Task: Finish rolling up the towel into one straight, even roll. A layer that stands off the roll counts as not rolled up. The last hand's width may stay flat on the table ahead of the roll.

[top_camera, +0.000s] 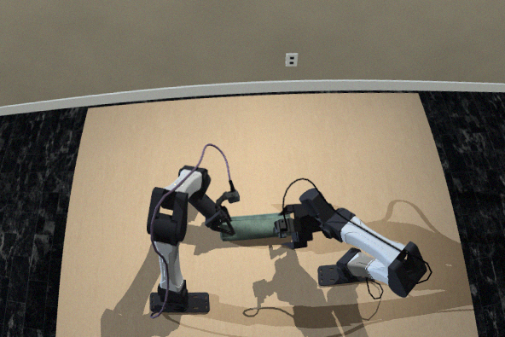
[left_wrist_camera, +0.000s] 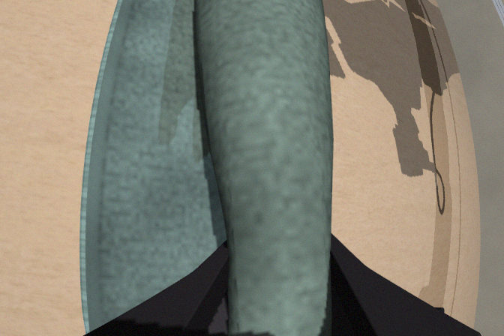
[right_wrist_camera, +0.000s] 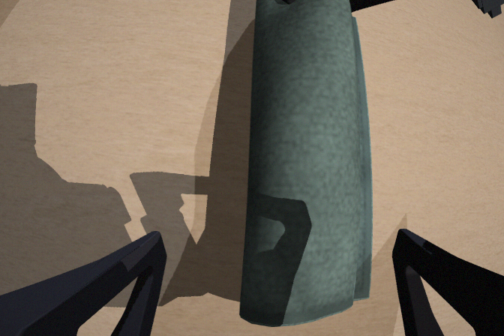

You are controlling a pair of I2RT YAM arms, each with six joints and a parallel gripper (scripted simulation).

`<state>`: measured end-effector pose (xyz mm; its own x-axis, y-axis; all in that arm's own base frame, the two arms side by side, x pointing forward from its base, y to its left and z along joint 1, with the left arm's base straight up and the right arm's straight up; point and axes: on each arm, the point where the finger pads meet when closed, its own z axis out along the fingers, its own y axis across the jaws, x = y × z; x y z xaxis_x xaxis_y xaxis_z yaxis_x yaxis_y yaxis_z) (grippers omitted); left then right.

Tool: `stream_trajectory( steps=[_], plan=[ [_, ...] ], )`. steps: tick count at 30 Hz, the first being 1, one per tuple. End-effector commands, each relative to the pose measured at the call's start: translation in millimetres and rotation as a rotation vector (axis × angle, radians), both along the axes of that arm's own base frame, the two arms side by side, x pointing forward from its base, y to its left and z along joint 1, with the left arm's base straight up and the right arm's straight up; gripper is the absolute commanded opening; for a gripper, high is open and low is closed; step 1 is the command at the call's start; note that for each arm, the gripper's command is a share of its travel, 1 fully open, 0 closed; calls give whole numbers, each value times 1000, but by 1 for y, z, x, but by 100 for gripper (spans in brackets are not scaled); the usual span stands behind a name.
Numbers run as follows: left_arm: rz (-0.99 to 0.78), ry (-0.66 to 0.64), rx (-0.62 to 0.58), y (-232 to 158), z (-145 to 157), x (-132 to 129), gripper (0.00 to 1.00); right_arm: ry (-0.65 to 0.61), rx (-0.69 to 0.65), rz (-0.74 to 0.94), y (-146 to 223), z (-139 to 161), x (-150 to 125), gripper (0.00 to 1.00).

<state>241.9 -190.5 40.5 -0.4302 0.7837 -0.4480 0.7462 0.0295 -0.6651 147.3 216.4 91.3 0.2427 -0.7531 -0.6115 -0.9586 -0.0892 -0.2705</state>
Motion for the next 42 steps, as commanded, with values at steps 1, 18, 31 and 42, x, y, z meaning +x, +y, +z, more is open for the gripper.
stream_trajectory(
  steps=[1, 18, 31, 42],
  plan=[
    [-5, 56, -14, 0, 6, -5, 33, -74, 14, -63, 4, 4, 17, 98],
    [-5, 57, -14, 0, -6, -5, 33, -74, 15, -20, 3, -3, 28, 98],
    [-5, 57, -14, 0, -6, -5, 33, -74, 15, -25, 3, -60, 24, 98],
    [-5, 57, -14, 0, -6, -5, 33, -74, 15, -25, 15, -50, 34, 89]
  ],
)
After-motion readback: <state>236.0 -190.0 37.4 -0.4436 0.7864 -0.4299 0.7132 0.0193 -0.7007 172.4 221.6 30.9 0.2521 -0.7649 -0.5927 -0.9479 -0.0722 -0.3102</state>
